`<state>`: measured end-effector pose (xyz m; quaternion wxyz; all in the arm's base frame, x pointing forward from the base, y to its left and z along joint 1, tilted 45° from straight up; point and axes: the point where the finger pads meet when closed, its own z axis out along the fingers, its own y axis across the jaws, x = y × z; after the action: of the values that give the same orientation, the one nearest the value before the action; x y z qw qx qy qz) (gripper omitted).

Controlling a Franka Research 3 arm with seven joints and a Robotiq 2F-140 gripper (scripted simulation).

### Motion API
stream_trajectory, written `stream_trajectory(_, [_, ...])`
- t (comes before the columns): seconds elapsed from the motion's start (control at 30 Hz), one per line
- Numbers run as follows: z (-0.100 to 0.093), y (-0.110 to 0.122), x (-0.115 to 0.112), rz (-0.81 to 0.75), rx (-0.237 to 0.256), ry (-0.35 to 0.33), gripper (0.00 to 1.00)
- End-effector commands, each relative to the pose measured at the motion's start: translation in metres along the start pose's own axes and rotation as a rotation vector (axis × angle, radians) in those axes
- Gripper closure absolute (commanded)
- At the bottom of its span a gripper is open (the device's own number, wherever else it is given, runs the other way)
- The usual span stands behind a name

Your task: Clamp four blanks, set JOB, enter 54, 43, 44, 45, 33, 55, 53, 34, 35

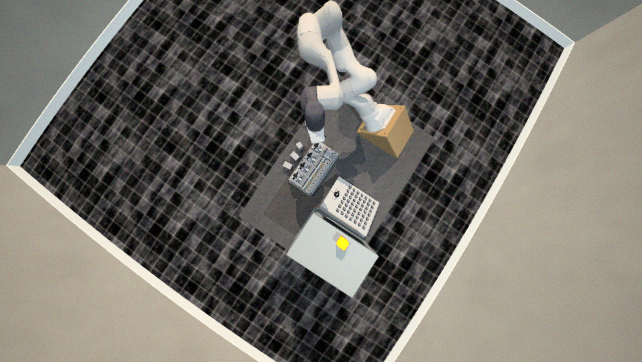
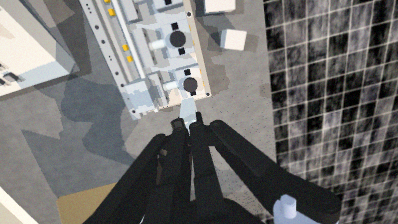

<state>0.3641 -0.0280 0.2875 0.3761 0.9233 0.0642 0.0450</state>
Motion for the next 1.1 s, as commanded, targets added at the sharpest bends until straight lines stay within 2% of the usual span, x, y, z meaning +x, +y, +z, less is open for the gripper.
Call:
stream_trajectory(0.0, [0.000, 0.001, -0.001, -0.010, -0.003, -0.002, 1.00])
stream_trajectory(0.37, [0.002, 0.001, -0.001, -0.010, -0.003, -0.002, 1.00])
stream_trajectory(0.73, [0.012, 0.001, -0.001, -0.011, -0.003, -0.001, 1.00])
stream_trajectory(1.07, [0.039, 0.001, -0.001, -0.011, -0.003, -0.001, 1.00])
